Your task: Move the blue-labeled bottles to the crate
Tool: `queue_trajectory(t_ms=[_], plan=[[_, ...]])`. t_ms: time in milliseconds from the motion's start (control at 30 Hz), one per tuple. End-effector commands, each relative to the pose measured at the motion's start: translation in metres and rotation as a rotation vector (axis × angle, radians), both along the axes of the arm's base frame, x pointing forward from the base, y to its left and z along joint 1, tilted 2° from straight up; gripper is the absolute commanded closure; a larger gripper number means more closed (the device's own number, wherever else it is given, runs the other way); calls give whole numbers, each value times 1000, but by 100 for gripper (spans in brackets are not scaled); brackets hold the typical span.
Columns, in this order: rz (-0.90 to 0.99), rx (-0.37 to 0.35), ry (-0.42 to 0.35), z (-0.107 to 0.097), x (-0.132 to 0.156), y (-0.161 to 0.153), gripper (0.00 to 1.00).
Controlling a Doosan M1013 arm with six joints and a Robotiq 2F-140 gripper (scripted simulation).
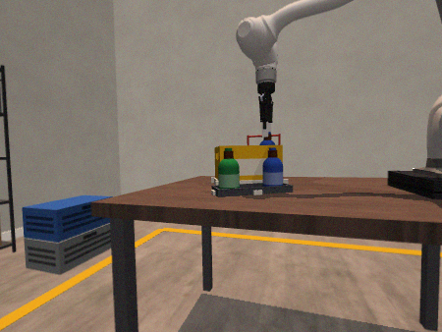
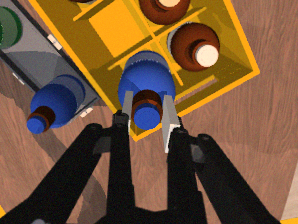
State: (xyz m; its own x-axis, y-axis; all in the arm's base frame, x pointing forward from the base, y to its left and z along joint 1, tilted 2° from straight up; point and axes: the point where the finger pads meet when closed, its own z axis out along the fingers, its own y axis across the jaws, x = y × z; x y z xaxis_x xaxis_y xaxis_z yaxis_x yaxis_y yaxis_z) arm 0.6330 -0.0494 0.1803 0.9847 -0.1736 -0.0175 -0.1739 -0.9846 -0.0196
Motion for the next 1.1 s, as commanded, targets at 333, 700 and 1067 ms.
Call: queue_trajectory(t_ms=[333,700,1067], plan=[[0,0,0,-10,0,0,100],[0,0,0,-13,0,0,100],[0,0,0,-13,0,0,100]])
